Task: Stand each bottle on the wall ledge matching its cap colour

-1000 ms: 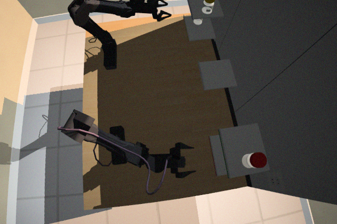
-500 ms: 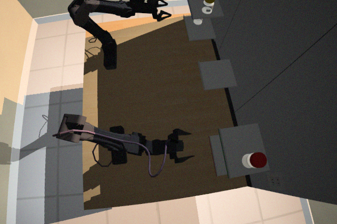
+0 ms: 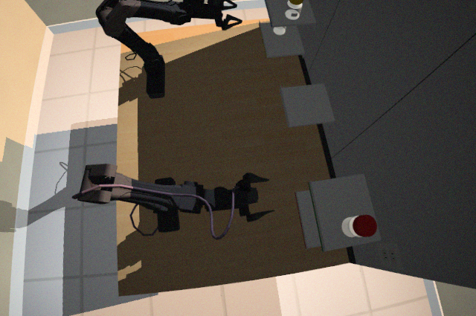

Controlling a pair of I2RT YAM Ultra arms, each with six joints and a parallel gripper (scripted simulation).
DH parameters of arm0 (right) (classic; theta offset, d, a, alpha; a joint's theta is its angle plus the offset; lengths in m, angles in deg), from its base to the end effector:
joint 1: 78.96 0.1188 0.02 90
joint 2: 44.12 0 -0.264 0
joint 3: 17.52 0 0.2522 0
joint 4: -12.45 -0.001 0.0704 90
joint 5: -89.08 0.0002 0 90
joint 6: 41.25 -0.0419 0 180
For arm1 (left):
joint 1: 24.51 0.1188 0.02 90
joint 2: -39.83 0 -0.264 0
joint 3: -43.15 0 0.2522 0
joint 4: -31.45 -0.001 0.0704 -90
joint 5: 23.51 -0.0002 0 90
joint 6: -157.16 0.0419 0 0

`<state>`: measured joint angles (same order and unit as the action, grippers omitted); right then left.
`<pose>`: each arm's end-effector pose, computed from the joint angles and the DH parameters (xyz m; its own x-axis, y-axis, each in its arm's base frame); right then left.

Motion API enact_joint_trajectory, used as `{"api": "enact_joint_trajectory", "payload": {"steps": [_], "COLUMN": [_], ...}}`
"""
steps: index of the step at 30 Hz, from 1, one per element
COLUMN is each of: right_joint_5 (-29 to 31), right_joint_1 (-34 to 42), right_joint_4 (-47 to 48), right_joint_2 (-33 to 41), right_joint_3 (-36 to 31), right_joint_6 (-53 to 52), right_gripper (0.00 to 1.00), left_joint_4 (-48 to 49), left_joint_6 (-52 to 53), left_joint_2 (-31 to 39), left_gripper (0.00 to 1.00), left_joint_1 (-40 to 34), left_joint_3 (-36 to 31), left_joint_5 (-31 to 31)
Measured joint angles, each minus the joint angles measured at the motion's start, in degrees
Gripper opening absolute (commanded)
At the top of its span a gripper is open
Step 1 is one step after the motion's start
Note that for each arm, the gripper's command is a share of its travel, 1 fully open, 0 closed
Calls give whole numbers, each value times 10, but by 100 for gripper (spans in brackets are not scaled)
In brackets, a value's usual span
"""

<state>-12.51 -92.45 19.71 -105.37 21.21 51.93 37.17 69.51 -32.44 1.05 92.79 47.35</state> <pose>0.2292 -0.0453 0.2241 -0.2578 0.0060 -0.9662 0.0258 0.9997 -0.0007 0.2559 0.1083 0.2410 -0.2673 -0.0849 -0.9599 -0.1137 0.9919 -0.0561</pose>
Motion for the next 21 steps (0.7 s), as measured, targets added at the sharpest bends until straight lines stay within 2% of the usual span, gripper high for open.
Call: {"api": "enact_joint_trajectory", "payload": {"steps": [3, 5, 10, 13, 21], "right_joint_5": [1, 2, -1, -13, -59], "right_joint_1": [0, 0, 0, -7, -72], "right_joint_4": [0, 0, -20, -64, -196], "right_joint_2": [0, 0, 1, 9, 28], "right_joint_3": [0, 0, 0, 8, 132], "right_joint_6": [0, 0, 0, 3, 13], "right_gripper": [100, 100, 100, 100, 100], "left_joint_4": [0, 1, 37, 89, 224], "left_joint_6": [0, 0, -1, -3, -8], "left_joint_2": [0, 0, -7, -37, -185], "left_gripper": [100, 81, 81, 81, 81], "left_joint_1": [0, 0, -1, -7, -33], "left_joint_3": [0, 0, 0, 0, 12], "left_joint_5": [0, 0, 7, 16, 43]}}
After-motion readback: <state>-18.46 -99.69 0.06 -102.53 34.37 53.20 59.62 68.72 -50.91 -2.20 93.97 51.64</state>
